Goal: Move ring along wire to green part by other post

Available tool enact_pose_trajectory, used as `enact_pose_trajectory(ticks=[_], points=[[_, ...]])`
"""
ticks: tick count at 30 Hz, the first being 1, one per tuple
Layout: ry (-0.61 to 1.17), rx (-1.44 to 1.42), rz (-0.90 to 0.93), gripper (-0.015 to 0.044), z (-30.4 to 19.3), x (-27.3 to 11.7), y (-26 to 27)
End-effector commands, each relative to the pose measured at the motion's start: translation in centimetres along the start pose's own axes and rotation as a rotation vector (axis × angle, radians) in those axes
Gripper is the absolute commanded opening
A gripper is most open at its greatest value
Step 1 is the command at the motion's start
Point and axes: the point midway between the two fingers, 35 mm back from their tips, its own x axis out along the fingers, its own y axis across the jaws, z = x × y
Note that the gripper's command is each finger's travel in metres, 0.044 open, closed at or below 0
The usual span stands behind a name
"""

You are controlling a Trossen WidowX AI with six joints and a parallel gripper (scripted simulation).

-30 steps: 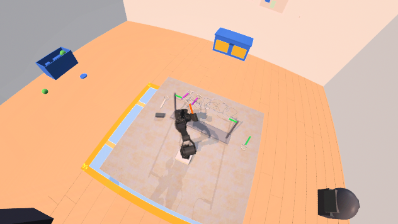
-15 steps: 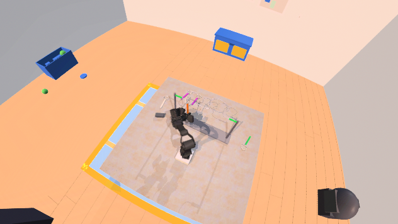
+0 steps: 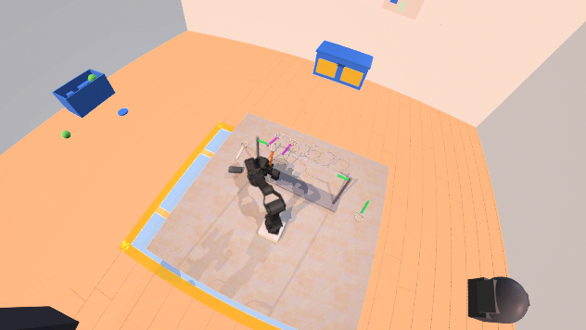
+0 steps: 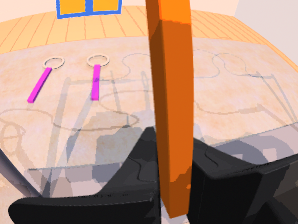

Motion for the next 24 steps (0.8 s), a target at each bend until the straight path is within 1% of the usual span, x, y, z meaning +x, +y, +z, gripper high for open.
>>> enact_pose_trajectory(ticks=[1,24], points=[[0.004,0.05,0.024,-0.015,0.3,-0.2,1.2],[0.009,0.096,0.046,-0.015,0.6,-0.7,4.0]])
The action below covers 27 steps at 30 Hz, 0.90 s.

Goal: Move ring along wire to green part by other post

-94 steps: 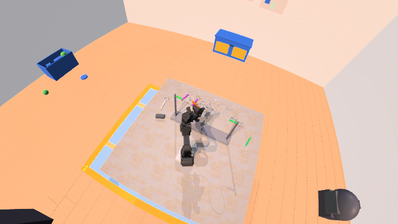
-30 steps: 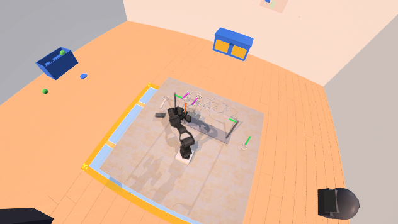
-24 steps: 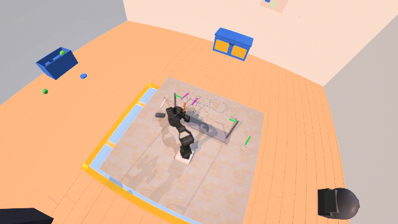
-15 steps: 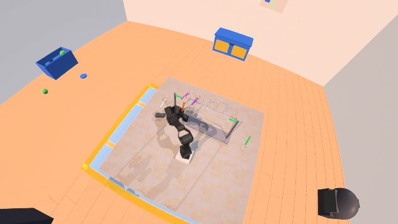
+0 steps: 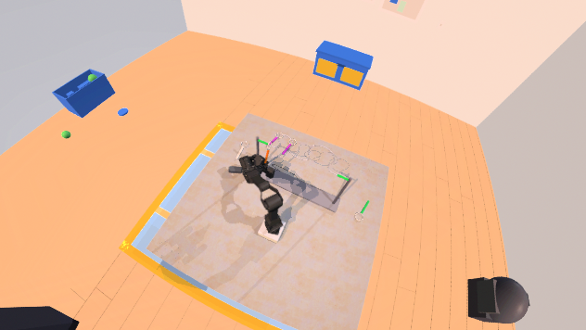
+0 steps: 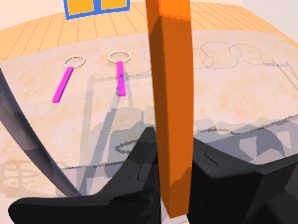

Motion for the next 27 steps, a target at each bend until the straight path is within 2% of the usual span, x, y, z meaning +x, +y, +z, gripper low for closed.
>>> enact_pose_trajectory(ticks=[1,27], points=[[-0.006,0.012,0.001,-0.015,0.3,-0.1,0.6],[-0.007,0.014,0.003,-0.015,0.0,-0.3,2.7]])
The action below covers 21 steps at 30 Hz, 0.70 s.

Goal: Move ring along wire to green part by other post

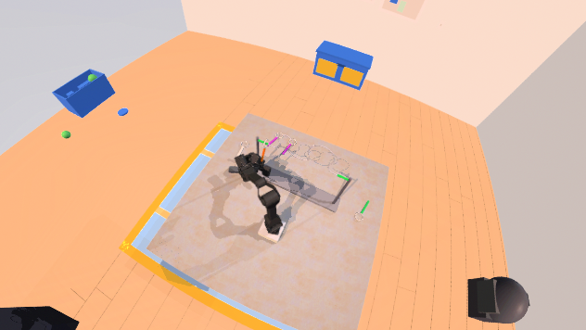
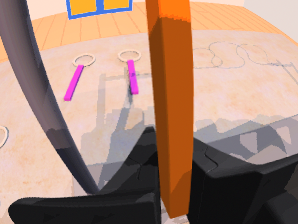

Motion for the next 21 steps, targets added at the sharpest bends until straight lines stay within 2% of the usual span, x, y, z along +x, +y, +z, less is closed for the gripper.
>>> enact_pose_trajectory(ticks=[1,21], points=[[-0.006,0.011,-0.001,-0.015,-0.1,0.1,0.2],[-0.006,0.01,-0.001,-0.015,-1.4,0.7,0.3]])
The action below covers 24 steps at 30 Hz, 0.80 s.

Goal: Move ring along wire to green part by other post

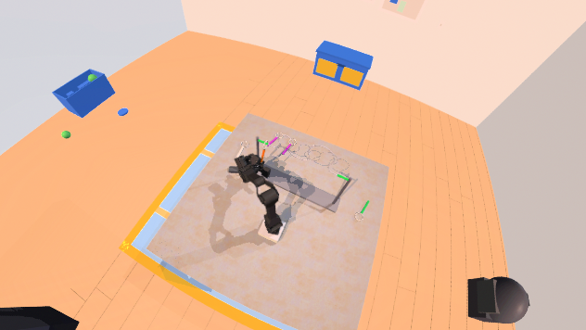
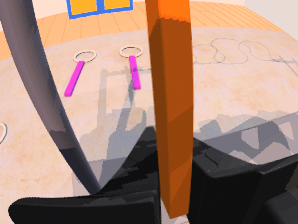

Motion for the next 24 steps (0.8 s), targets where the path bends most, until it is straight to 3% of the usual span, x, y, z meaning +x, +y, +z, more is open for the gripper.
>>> enact_pose_trajectory(ticks=[1,13,24], points=[[-0.002,0.004,-0.003,-0.015,-0.1,0.02,-0.09],[-0.002,0.004,-0.003,-0.015,-0.1,0.02,-0.09],[0.0,0.0,-0.001,0.0139,-0.04,-0.06,-0.01]])
